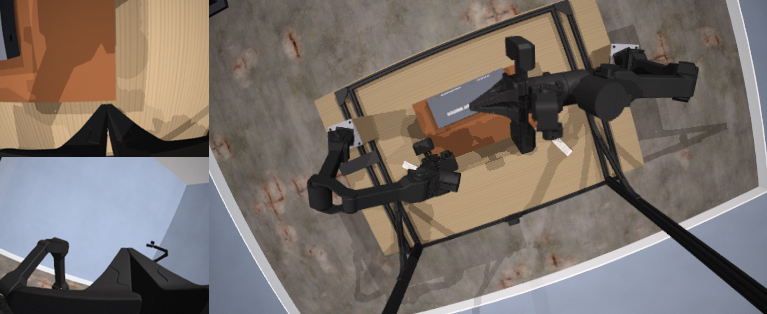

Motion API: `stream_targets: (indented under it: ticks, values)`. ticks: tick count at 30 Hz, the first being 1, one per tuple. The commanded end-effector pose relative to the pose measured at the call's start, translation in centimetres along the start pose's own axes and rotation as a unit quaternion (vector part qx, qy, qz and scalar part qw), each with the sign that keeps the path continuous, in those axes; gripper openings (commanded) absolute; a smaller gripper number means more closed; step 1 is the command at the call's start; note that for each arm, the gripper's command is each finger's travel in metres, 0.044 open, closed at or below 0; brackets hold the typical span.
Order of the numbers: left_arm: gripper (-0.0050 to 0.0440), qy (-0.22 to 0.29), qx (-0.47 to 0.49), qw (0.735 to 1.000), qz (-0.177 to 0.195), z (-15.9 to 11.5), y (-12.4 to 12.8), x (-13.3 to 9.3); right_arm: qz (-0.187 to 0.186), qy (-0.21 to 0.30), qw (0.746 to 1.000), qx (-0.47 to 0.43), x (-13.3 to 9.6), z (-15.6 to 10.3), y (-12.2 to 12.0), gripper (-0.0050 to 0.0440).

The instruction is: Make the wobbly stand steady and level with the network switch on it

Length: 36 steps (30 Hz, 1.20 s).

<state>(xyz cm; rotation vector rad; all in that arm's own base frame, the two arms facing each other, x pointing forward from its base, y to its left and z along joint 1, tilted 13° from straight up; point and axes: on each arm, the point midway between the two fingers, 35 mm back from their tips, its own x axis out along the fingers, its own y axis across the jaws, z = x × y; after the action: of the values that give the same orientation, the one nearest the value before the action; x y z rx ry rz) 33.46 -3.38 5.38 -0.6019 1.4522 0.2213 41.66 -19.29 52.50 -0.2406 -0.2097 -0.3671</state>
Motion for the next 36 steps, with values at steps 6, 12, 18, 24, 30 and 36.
stream_targets:
  ticks: [6, 12, 18, 24, 30, 36]
  values:
    - [0.0000, 0.000, 0.000, 1.000, 0.000, 0.0, 0.0, 0.0, -0.017, -0.069, 0.997, 0.000, -1.3, 4.9, -0.9, 0.0000]
    - [0.0000, 0.000, 0.000, 1.000, 0.000, 0.0, 0.0, 0.0, -0.041, -0.172, 0.984, 0.001, -4.3, 12.1, -2.0, 0.0000]
    - [0.0000, 0.000, 0.000, 1.000, 0.000, 0.0, 0.0, 0.0, -0.045, -0.190, 0.981, 0.001, -4.9, 13.3, -2.2, 0.0000]
    - [0.0000, 0.000, 0.000, 1.000, 0.000, 0.0, 0.0, 0.0, -0.058, -0.271, 0.961, 0.000, -8.5, 18.6, -2.7, 0.0000]
    - [0.0000, 0.000, 0.000, 1.000, 0.000, 0.0, 0.0, 0.0, -0.075, -0.368, 0.927, 0.004, -13.5, 24.6, -3.4, 0.0000]
    - [0.0000, 0.000, 0.000, 1.000, 0.000, 0.0, 0.0, 0.0, -0.075, -0.368, 0.927, 0.004, -13.5, 24.6, -3.4, 0.0000]
